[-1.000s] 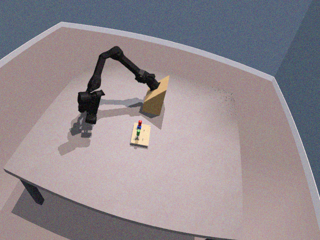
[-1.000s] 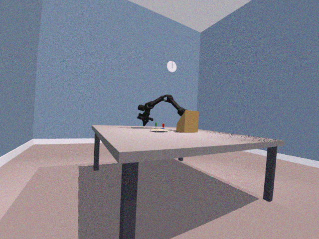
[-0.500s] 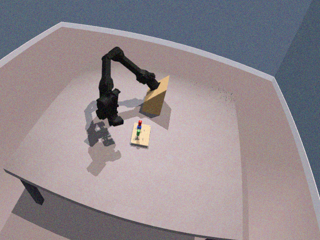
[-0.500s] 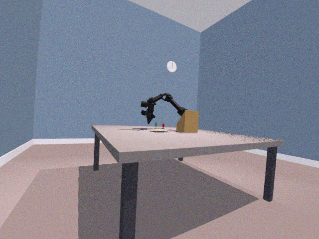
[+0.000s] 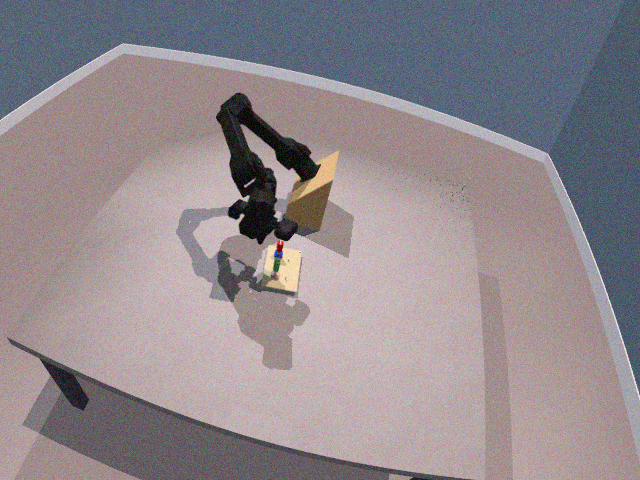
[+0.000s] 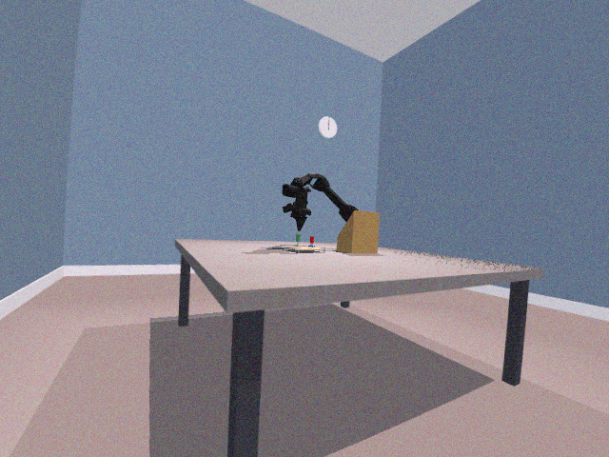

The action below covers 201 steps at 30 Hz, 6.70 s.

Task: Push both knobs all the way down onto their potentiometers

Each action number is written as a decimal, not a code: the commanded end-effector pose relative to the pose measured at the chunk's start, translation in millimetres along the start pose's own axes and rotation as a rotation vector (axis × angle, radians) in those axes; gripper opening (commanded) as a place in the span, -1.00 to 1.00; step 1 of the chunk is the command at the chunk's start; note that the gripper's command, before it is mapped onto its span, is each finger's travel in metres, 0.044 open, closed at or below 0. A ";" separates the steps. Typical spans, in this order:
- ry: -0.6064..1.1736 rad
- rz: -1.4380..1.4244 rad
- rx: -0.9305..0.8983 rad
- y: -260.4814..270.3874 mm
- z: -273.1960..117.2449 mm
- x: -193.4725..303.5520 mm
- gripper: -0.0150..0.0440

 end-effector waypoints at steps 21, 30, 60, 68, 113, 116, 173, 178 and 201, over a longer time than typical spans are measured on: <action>0.041 -0.395 0.068 31.7 -1.4 62.0 -0.49; 0.041 -0.395 0.068 31.7 -1.4 62.0 -0.49; 0.041 -0.395 0.069 30.0 19.4 62.5 -0.49; 0.040 -0.395 0.069 30.0 19.8 62.5 -0.49; 0.040 -0.395 0.069 29.5 25.5 62.7 -0.49; 0.040 -0.395 0.069 29.5 25.7 62.7 -0.49; 0.040 -0.395 0.069 28.8 33.5 62.9 -0.49; 0.040 -0.395 0.069 28.8 33.7 62.9 -0.49; 0.040 -0.395 0.069 28.6 36.4 63.0 -0.49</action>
Point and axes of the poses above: the point midway between the two fingers, 35 mm back from their tips, its own z axis out along the fingers, its own y axis across the jaws, x = y × z, the point moved 2 cm from there along -z, back along the fingers, and after that the axes turned 8 degrees about z, right-handed, at the moved point
